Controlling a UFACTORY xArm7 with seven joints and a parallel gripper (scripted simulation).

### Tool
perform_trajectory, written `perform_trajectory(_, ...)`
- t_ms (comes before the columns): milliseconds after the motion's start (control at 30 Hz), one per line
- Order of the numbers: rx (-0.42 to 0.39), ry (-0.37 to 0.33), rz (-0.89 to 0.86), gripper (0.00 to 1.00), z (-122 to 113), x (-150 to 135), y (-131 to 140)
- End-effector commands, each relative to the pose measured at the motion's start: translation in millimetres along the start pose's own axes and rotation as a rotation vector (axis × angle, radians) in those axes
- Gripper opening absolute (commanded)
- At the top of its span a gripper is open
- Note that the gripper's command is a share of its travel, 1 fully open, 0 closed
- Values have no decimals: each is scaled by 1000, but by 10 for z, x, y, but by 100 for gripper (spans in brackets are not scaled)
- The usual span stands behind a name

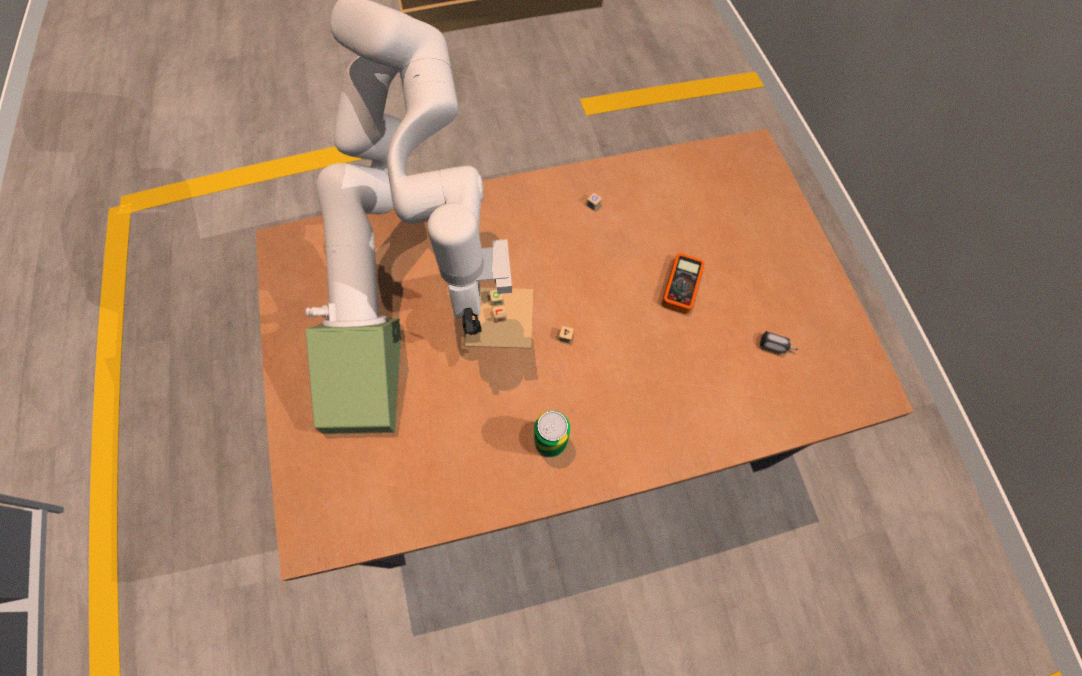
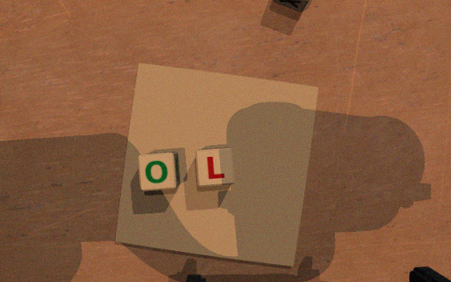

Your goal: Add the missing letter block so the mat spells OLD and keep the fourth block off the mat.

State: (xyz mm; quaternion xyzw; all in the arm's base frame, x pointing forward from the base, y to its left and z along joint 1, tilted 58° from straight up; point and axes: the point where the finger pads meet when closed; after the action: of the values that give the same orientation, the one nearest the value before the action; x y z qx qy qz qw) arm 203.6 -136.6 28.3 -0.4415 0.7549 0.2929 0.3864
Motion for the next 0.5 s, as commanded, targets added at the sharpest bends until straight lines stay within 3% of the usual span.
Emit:
perform_trajectory(0,-2,10,2,100,-43,171,-583)
perform_trajectory(200,0,2,-2,100,28,266,-1103)
perform_trajectory(467,1,-4,-4,100,70,288,-1271)
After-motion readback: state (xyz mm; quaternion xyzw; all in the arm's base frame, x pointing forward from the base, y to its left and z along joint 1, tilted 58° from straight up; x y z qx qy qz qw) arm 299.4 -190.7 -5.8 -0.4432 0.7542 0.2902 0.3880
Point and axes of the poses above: the point where the finger pads meet when closed, its own z axis out along the fingers, its own x axis across the jaws, y = z × x, and after that the axes turned 12 degrees about z, right-handed
